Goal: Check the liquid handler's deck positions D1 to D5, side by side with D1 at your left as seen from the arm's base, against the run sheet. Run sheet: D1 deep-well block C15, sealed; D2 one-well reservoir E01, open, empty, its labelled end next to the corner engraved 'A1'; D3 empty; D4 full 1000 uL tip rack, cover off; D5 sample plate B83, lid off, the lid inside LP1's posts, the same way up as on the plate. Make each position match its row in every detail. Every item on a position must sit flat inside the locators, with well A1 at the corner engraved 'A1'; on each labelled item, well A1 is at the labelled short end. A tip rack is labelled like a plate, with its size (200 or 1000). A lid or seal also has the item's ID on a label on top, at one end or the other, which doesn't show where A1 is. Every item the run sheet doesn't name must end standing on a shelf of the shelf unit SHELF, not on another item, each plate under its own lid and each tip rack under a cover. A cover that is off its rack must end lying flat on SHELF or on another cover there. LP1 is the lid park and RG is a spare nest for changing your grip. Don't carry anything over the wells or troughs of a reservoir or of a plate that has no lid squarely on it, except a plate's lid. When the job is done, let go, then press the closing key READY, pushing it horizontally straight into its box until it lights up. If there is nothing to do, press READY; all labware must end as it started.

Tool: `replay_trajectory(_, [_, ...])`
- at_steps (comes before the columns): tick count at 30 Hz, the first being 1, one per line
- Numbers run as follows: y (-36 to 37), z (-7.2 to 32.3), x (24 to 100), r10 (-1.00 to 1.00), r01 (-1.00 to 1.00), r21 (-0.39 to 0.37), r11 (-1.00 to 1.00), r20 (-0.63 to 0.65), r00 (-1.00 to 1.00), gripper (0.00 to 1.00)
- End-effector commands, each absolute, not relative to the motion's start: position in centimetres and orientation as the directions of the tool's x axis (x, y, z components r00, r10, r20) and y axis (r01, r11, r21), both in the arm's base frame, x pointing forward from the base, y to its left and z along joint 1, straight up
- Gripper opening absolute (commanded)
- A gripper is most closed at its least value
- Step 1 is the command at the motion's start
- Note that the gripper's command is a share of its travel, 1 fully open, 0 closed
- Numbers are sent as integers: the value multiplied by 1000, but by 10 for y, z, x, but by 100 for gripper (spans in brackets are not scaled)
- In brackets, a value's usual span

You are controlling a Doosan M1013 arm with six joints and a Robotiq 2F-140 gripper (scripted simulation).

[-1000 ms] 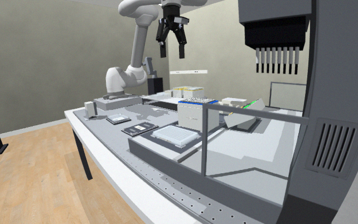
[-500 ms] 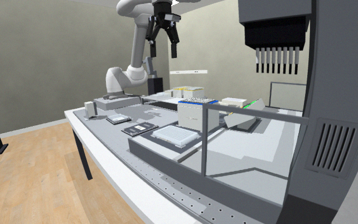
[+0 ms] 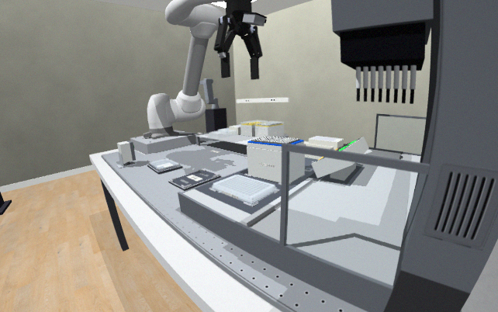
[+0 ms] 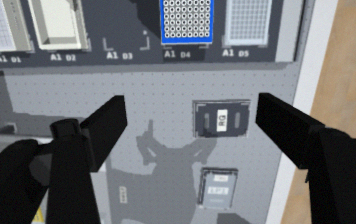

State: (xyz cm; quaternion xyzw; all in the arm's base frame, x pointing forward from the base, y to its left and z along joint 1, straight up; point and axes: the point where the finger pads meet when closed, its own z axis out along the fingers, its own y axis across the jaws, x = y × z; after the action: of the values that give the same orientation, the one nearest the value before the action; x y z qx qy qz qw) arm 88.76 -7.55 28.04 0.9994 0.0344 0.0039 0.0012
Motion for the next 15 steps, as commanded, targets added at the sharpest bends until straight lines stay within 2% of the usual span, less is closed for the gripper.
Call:
replay_trajectory(1, [-75, 282, 907, 69, 69, 2, -998, 8, 998, 79])
replay_trajectory(15, [-72, 282, 967, 69, 69, 2, -998, 8, 998, 79])
